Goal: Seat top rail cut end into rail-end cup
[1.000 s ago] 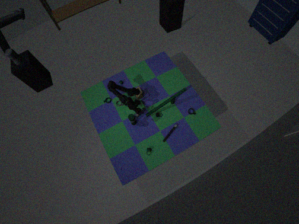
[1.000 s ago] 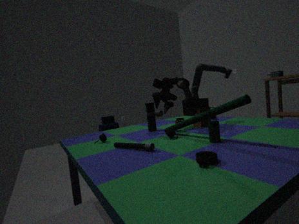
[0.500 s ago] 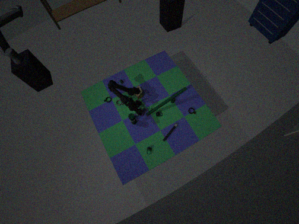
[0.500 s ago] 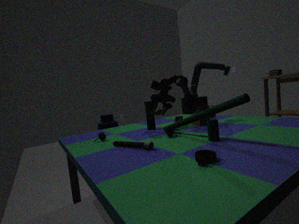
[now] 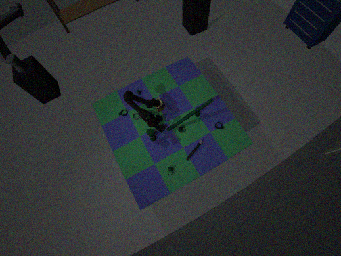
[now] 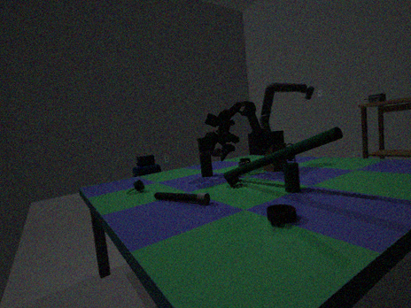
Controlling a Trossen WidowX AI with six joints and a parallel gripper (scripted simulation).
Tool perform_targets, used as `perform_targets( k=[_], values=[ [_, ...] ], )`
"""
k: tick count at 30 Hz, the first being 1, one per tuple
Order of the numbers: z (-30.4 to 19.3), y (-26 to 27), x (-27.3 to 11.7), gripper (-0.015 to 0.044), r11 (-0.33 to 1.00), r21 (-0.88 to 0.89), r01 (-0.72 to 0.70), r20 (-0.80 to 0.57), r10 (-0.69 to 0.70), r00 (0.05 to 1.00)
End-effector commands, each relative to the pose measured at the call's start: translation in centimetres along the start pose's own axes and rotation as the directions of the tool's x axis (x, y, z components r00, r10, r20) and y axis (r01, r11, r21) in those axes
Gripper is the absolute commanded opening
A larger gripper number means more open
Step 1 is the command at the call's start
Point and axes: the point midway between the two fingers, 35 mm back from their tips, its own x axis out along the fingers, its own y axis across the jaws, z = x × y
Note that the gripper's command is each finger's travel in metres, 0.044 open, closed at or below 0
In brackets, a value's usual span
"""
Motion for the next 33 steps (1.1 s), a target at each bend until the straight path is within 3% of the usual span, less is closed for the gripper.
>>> perform_targets(
  k=[1,11,14,17,33],
  values=[
    [0.1,0.0,0.3,0.0361,1.000,-0.006,0.000,0.004,0.000,1.000],
    [0.1,0.0,0.3,0.0099,1.000,-0.006,0.000,0.004,0.000,1.000],
    [0.1,0.0,0.3,0.0079,1.000,-0.006,0.000,0.004,0.000,1.000],
    [0.1,-0.1,0.4,0.0000,1.000,0.013,0.000,-0.007,0.000,1.000],
    [0.0,-1.1,1.0,0.0000,0.993,0.118,0.004,-0.067,0.004,0.998]
  ],
)
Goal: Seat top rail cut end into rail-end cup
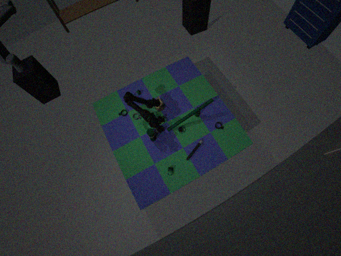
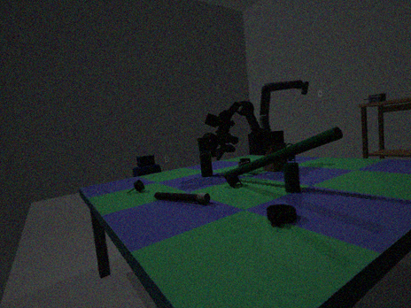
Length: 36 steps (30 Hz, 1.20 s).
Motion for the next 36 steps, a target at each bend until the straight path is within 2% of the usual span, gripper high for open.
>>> perform_targets(
  k=[1,21,36],
  values=[
    [0.0,-0.3,0.2,0.0000,1.000,0.027,0.000,-0.018,0.001,1.000],
    [-0.1,-1.4,0.8,0.0000,0.990,0.144,0.006,-0.085,0.007,0.996],
    [0.0,-1.0,0.6,0.0000,0.994,0.107,0.003,-0.063,0.004,0.998]
  ],
)
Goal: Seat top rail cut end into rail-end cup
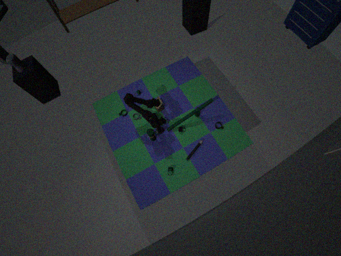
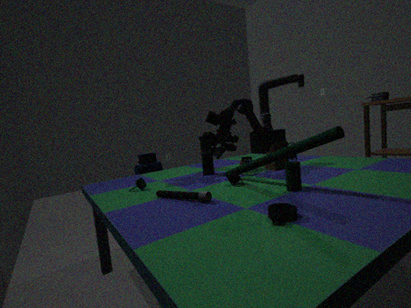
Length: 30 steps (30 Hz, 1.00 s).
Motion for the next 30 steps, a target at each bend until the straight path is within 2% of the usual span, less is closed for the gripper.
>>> perform_targets(
  k=[1,10,26,27,30],
  values=[
    [0.0,0.0,0.0,0.0000,1.000,-0.011,0.001,0.004,-0.001,1.000],
    [0.0,0.0,0.0,0.0000,1.000,-0.001,0.000,0.001,0.000,1.000],
    [1.1,-0.6,-0.8,0.0420,1.000,0.002,-0.004,0.006,0.004,1.000],
    [1.3,-0.7,-1.0,0.0440,1.000,0.003,-0.005,0.006,0.005,1.000],
    [2.1,-1.1,-1.6,0.0440,1.000,0.004,-0.006,0.007,0.006,1.000]
  ],
)
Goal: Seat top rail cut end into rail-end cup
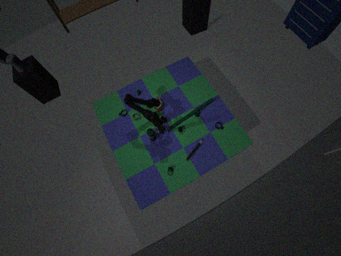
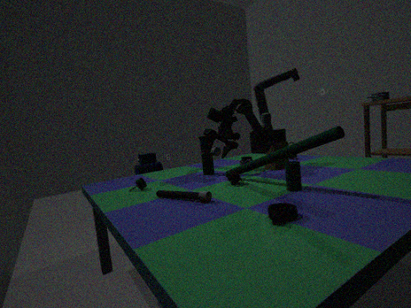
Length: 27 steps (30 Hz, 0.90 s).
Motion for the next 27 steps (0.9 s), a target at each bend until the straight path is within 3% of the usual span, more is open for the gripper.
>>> perform_targets(
  k=[1,12,19,27],
  values=[
    [0.9,-0.6,-0.7,0.0440,1.000,0.001,0.000,-0.001,0.000,1.000],
    [2.5,-1.2,-2.1,0.0440,1.000,0.011,0.005,-0.001,-0.005,1.000],
    [6.0,-2.9,-4.3,0.0440,0.908,0.419,-0.019,0.043,0.001,0.999],
    [10.4,-4.1,-7.6,0.0440,0.571,0.819,-0.060,0.069,0.006,0.998]
  ],
)
